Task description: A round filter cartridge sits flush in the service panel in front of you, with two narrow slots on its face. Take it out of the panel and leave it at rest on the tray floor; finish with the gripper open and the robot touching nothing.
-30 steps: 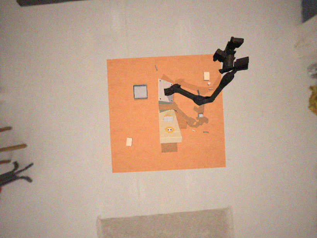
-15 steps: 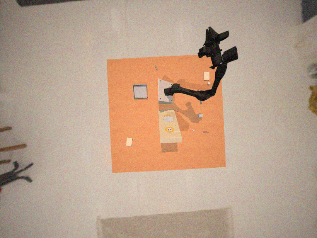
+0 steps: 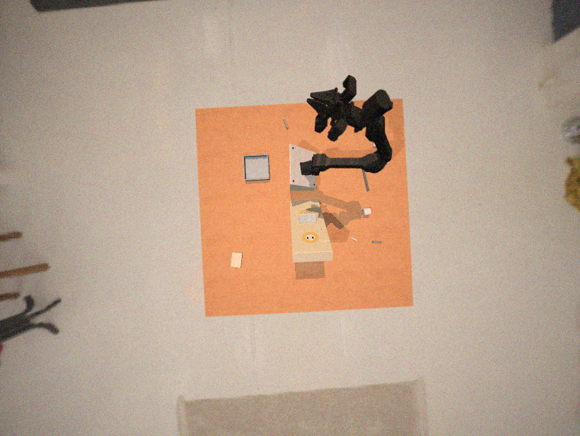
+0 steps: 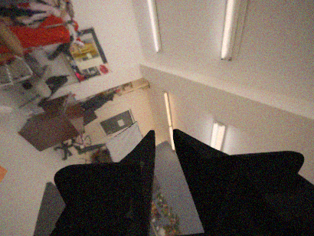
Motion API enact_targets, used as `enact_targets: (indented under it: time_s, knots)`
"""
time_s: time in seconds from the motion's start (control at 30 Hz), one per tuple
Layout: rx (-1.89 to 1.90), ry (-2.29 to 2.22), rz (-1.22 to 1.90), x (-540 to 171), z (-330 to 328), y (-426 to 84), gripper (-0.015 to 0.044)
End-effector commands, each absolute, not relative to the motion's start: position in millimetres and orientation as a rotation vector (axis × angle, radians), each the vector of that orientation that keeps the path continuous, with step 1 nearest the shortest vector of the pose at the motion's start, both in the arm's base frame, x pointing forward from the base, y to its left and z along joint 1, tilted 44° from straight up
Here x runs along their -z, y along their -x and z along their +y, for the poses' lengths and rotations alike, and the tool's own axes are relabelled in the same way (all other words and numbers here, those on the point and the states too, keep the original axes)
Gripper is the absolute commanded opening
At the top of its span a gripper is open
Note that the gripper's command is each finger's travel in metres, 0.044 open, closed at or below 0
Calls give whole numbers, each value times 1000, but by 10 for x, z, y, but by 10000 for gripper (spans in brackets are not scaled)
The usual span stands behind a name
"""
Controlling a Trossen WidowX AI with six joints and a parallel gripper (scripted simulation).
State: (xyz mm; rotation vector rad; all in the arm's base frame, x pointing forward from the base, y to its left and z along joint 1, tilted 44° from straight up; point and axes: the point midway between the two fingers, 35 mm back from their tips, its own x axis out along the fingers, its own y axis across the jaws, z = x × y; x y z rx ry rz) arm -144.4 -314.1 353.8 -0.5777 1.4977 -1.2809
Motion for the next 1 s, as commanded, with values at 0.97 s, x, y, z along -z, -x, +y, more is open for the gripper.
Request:
enact_targets:
  time_s: [0.97]
  knots:
    - [-98,-746,483,-1352,-1671,-2545,89]
